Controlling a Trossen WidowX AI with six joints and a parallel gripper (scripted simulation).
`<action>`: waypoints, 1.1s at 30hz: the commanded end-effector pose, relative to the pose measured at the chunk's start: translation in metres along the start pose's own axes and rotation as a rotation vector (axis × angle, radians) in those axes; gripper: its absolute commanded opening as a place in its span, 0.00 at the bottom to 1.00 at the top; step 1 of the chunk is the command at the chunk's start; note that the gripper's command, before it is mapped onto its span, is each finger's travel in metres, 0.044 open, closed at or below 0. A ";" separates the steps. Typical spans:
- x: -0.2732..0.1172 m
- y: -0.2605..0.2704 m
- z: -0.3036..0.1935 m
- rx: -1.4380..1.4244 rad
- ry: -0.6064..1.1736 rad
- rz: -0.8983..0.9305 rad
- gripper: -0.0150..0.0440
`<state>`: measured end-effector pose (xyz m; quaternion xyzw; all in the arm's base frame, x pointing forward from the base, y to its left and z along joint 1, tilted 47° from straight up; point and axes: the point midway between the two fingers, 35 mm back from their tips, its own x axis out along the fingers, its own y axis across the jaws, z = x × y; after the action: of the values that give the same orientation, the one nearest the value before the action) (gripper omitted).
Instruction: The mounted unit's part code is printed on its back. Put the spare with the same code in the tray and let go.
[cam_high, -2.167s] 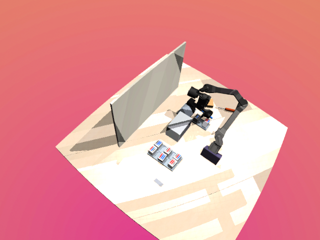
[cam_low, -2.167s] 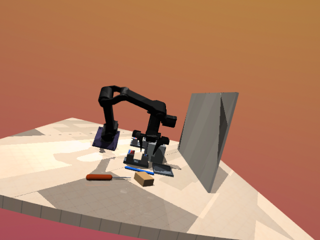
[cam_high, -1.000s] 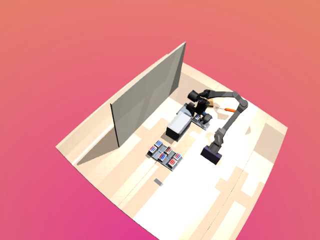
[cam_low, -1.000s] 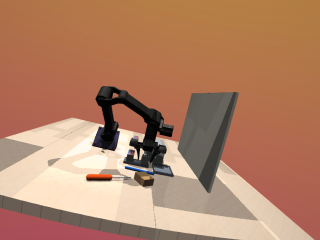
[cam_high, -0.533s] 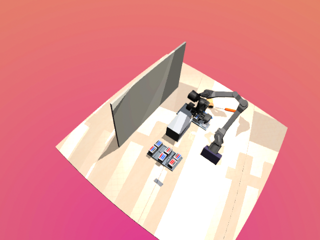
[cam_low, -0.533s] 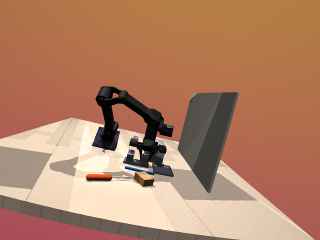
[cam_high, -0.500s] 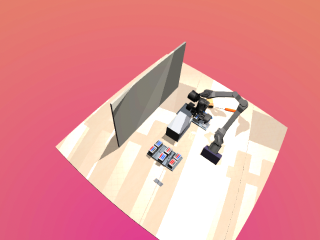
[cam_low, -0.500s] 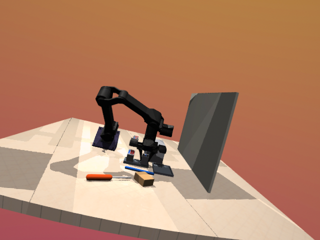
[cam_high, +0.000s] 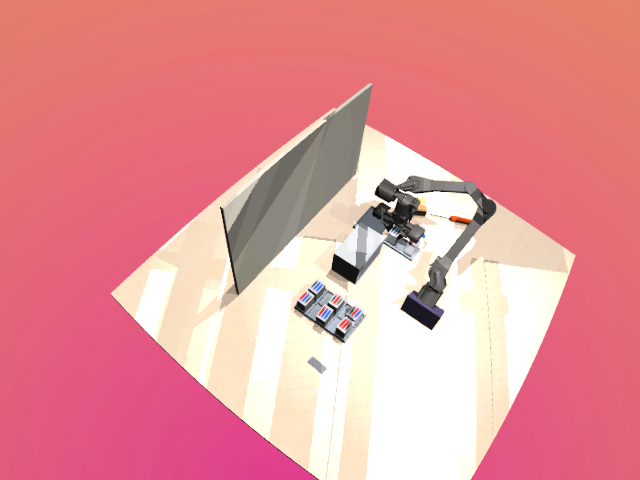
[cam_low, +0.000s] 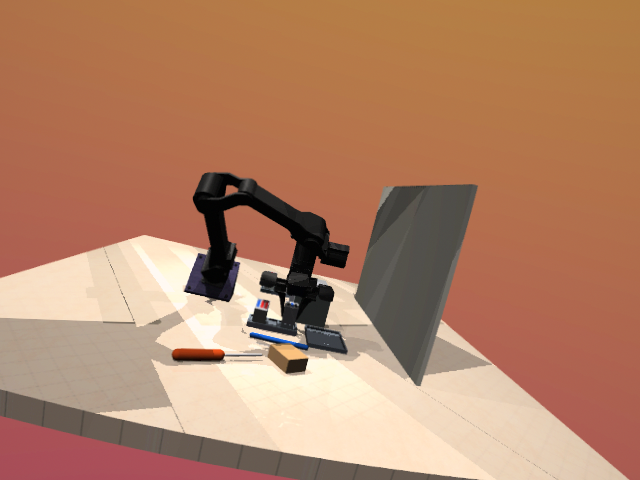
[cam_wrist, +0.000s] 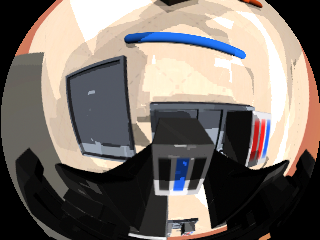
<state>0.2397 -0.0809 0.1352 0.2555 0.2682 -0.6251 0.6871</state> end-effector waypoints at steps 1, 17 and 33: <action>-0.019 0.004 -0.001 0.004 0.007 0.012 0.25; -0.067 -0.001 -0.001 -0.004 -0.004 0.010 0.25; -0.086 0.035 0.003 0.000 0.000 0.011 0.25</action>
<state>0.2573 -0.0178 0.1942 0.2572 0.2672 -0.6226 0.6891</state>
